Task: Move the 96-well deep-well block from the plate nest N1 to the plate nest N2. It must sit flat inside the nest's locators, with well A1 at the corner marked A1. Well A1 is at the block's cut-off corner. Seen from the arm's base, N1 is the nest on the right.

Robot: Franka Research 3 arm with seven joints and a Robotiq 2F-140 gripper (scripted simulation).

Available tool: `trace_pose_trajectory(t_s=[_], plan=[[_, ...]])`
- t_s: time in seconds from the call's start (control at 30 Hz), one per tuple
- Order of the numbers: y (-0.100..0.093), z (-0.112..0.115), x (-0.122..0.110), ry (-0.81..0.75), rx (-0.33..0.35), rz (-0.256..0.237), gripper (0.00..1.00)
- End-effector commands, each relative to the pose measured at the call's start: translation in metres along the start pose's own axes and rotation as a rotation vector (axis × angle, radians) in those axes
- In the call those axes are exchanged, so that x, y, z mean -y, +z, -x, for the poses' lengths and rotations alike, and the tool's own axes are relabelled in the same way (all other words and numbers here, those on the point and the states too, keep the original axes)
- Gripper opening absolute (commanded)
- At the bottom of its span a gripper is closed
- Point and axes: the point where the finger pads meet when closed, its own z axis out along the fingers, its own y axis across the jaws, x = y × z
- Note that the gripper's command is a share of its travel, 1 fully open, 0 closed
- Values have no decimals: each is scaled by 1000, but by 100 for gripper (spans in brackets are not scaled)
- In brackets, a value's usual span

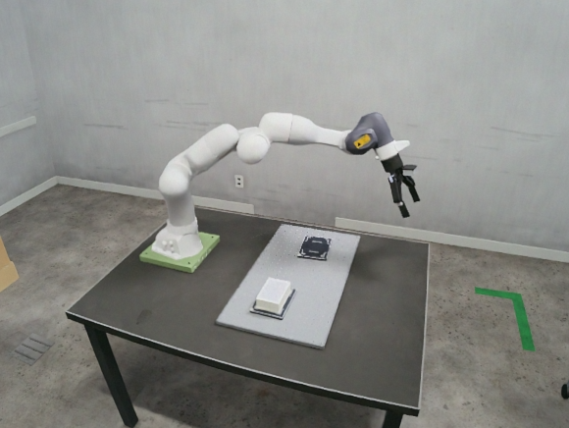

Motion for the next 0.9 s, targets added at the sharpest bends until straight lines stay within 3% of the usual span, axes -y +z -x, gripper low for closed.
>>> trace_pose_trajectory(t_s=[0.0, 0.77, 0.87], plan=[[0, -4, -17, 56, 3, 2, 100], [13, 5, -120, 237, 81, 71, 100], [14, 6, -125, 246, 85, 74, 100]])
